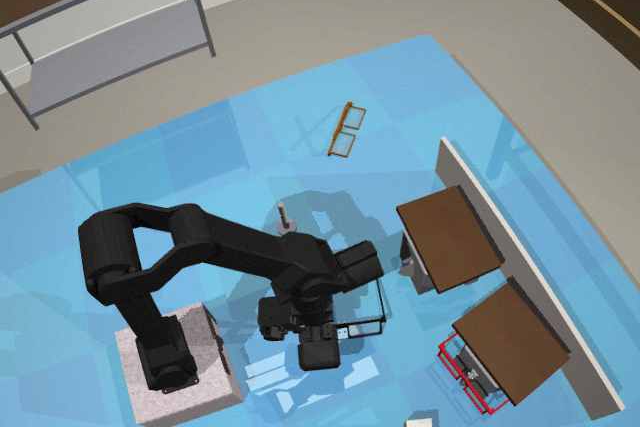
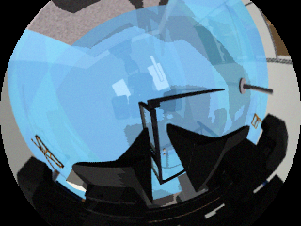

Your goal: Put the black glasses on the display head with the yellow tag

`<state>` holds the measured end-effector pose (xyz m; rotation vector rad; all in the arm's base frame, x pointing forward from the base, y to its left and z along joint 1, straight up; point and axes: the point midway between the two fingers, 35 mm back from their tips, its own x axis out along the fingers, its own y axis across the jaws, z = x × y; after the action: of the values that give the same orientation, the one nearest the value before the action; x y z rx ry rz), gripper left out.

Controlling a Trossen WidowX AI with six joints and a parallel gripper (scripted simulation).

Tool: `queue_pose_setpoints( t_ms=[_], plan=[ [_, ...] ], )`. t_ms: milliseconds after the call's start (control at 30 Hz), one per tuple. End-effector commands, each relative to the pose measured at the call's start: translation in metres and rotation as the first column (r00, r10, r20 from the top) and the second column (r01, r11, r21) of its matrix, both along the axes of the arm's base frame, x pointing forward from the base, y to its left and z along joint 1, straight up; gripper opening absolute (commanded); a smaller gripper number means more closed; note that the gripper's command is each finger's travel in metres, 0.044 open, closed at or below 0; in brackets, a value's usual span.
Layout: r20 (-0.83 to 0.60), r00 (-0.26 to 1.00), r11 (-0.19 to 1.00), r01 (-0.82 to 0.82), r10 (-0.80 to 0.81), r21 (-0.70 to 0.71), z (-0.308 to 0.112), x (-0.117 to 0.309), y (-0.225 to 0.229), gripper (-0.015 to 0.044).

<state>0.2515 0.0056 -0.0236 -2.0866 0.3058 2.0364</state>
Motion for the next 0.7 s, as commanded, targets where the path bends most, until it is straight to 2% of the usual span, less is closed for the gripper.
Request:
queue_pose_setpoints(
  t_ms=[0, 200, 400, 533, 667],
  plan=[
    [0.003, 1.000, 1.000, 0.002, -0.002, 0.003, 0.003, 0.001, 0.003, 0.0108],
    [0.002, 1.000, 1.000, 0.001, -0.001, 0.005, 0.008, 0.002, 0.006, 0.0108],
    [0.003, 1.000, 1.000, 0.001, -0.001, 0.004, 0.051, -0.002, -0.005, 0.0108],
    [0.002, 1.000, 1.000, 0.001, -0.001, 0.004, 0.053, -0.003, -0.005, 0.0108],
    [0.008, 1.000, 1.000, 0.007, -0.007, 0.000, 0.047, 0.000, -0.005, 0.0200]
  ],
)
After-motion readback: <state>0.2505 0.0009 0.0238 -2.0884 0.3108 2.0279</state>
